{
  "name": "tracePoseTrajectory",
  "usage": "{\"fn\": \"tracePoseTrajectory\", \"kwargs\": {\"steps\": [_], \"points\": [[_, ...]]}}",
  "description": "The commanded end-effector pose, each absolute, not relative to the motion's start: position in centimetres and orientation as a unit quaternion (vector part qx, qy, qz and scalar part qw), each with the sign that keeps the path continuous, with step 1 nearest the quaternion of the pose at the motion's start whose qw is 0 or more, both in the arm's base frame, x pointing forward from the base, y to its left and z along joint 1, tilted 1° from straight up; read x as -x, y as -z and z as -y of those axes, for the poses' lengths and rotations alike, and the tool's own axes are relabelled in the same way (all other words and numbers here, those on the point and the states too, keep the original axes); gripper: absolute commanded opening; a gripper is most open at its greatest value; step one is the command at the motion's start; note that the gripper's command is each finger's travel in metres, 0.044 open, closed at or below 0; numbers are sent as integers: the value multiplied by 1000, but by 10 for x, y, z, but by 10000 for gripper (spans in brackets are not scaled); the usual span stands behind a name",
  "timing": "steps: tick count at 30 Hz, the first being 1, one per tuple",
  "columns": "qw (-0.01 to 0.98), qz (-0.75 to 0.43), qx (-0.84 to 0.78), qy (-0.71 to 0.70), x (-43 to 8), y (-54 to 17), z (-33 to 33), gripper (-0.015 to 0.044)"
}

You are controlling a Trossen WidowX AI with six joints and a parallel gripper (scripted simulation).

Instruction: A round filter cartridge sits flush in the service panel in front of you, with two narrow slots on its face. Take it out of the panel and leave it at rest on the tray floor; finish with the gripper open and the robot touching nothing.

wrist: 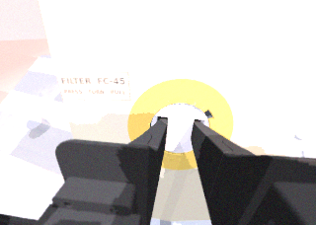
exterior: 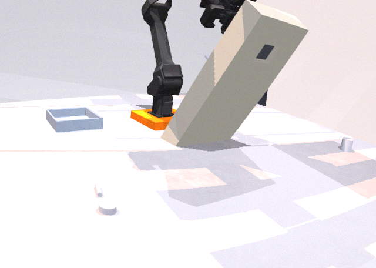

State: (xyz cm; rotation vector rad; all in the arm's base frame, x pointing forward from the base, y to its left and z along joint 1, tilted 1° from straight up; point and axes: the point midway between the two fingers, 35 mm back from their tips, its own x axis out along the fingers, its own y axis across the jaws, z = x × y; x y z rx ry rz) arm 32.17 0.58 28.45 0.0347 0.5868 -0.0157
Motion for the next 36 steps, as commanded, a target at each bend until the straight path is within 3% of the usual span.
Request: {"fn": "tracePoseTrajectory", "kwargs": {"steps": [1, 21, 36], "points": [[954, -292, 61, -17, -328, -281, -6, 0], [879, -270, 376, -113, -328, -280, -6, 0], [901, -276, 319, -96, -328, -280, -6, 0]]}}
